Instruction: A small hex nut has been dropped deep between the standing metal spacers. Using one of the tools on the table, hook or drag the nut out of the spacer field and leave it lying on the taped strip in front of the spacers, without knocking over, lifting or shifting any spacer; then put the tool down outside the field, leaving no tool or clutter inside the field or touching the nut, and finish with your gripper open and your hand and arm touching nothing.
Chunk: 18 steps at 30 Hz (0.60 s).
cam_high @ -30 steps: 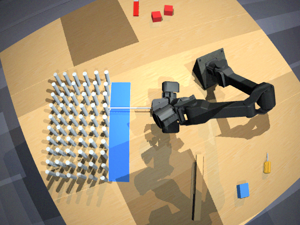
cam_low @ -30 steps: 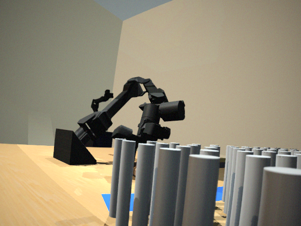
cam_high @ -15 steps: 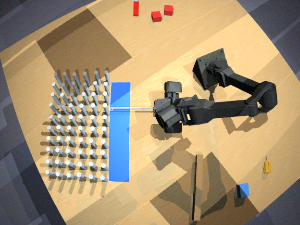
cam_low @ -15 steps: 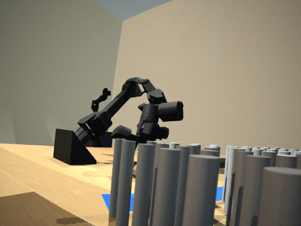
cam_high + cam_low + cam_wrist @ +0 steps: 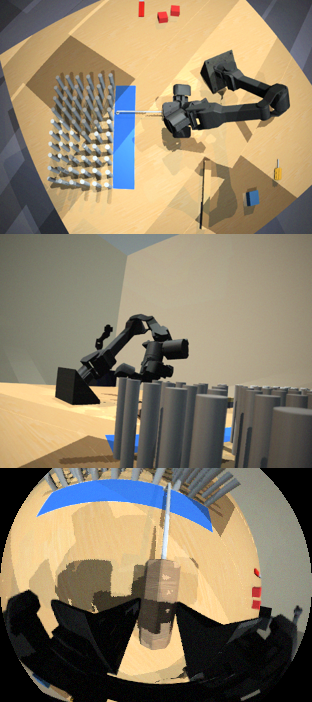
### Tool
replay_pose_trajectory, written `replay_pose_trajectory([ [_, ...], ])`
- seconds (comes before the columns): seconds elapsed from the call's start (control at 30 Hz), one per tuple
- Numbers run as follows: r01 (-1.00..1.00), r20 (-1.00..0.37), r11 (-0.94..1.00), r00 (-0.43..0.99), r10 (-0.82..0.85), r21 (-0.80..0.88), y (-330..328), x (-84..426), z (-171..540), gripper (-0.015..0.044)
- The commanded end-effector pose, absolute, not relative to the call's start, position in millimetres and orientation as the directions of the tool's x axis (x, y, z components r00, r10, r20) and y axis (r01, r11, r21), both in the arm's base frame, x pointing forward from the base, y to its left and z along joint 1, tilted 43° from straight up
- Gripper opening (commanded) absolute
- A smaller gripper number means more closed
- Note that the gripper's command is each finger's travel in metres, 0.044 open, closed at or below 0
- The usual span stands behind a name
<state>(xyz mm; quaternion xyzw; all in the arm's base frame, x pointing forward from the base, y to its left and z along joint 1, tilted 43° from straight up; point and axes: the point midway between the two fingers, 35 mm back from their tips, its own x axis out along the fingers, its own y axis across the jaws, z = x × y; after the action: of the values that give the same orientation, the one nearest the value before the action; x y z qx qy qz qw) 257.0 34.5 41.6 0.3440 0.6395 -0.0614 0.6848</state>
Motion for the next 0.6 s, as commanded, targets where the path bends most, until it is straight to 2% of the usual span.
replay_pose_trajectory([
  [0.0, 0.524, -0.919, 0.757, 0.181, 0.350, 0.391, 31, 259, 45, 0.0000],
  [0.57, 0.519, -0.919, 0.759, 0.184, 0.350, 0.393, 23, 261, 55, 0.0000],
])
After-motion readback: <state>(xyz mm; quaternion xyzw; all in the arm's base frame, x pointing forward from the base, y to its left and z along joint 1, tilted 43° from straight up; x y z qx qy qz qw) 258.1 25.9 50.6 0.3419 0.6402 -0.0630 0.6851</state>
